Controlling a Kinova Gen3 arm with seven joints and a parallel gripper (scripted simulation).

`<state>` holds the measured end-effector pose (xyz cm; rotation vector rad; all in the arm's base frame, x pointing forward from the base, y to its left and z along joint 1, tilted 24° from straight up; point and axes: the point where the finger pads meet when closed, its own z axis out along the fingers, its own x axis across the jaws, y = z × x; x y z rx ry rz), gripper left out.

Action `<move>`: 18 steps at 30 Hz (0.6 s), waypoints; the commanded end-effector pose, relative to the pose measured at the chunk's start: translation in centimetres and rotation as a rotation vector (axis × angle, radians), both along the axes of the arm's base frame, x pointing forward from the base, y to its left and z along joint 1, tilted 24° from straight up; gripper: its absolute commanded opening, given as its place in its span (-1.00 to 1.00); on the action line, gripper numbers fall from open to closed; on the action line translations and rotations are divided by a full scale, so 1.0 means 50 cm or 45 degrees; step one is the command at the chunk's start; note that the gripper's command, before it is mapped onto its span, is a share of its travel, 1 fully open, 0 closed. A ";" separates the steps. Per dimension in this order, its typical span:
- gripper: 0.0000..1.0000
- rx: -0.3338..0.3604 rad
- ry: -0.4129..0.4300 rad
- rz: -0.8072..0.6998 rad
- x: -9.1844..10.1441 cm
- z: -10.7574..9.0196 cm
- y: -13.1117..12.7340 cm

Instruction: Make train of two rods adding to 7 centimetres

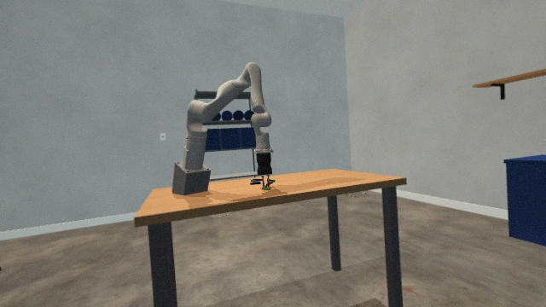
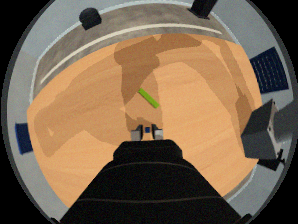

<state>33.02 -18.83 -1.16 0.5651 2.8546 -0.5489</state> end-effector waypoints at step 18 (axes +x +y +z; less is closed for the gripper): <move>0.07 0.000 -0.001 0.000 0.001 0.001 0.001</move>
